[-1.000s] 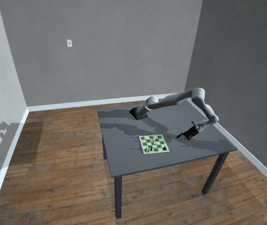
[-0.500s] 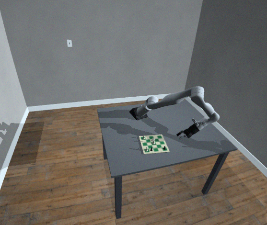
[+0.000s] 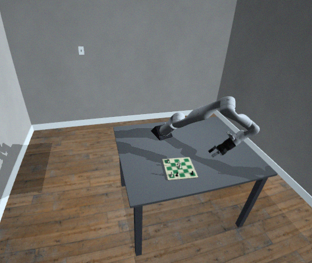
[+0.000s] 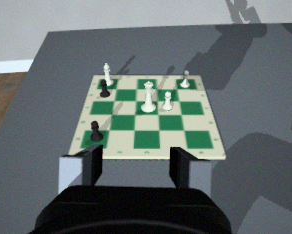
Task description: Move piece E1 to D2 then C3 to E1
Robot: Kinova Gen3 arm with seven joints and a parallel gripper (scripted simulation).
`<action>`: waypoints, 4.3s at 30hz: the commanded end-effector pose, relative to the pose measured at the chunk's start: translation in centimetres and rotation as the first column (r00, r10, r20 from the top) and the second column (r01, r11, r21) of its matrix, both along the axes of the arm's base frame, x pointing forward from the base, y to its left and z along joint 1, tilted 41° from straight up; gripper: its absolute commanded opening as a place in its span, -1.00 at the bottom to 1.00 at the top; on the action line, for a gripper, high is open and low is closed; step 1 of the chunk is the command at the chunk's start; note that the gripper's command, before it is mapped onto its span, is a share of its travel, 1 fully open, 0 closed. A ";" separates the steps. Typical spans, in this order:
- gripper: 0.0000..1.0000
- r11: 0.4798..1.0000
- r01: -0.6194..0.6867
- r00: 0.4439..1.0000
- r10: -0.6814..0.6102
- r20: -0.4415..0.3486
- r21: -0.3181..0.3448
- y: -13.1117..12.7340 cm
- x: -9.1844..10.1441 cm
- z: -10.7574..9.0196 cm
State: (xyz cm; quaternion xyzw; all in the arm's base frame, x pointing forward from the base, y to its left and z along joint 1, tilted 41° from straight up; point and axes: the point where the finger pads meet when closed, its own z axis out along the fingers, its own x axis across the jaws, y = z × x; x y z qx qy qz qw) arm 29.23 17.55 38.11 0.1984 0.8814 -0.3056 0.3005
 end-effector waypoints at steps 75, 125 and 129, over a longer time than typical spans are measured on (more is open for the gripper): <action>1.00 -0.319 0.156 0.411 -0.840 -0.355 0.935 -16.6 2.6 3.3; 1.00 -0.814 -0.500 -0.425 -0.067 -0.903 0.295 -16.0 5.6 -0.5; 1.00 -0.808 -0.517 -0.429 -0.042 -0.903 0.283 -16.1 5.7 -0.6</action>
